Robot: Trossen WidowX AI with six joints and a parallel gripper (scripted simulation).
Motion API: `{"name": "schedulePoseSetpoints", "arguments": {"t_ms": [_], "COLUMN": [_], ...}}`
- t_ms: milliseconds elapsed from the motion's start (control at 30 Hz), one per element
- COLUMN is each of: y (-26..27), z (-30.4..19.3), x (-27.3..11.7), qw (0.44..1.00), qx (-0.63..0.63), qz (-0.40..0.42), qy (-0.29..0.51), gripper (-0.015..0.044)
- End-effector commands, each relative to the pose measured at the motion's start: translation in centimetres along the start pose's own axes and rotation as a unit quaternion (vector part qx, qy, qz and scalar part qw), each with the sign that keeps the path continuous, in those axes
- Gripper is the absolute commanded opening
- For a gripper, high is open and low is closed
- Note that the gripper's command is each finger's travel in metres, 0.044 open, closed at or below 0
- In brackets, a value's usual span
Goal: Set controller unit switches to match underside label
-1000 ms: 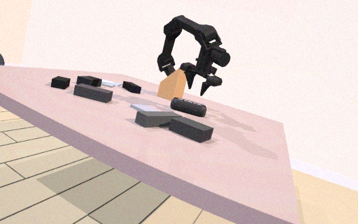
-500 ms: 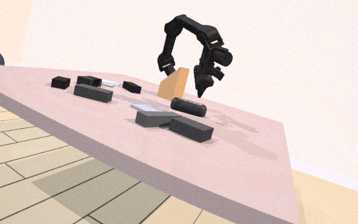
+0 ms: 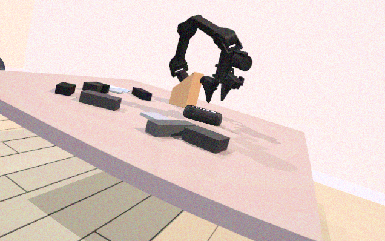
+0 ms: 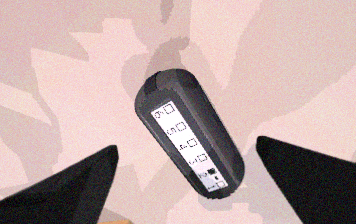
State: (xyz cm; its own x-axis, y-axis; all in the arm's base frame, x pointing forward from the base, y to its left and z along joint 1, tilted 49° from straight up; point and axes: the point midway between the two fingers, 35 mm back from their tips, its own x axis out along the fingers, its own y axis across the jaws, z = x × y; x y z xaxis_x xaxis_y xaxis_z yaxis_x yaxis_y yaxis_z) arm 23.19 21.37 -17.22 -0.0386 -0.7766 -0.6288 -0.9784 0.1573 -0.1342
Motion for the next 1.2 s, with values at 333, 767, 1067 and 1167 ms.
{"name": "schedulePoseSetpoints", "arguments": {"t_ms": [333,767,1067,1167], "y": [1.7,2.4,2.9,3.0], "z": [0.3,0.5,0.6,0.7], "x": [0.8,1.1,1.3,1.4], "qw": [0.779,0.529,0.318,0.261], "qx": [0.625,0.846,0.944,0.961], "qz": [-0.020,0.001,0.024,0.031], "qy": [-0.048,-0.074,-0.085,-0.087], "gripper": [0.0440,0.0440,0.0440,0.0440]}}
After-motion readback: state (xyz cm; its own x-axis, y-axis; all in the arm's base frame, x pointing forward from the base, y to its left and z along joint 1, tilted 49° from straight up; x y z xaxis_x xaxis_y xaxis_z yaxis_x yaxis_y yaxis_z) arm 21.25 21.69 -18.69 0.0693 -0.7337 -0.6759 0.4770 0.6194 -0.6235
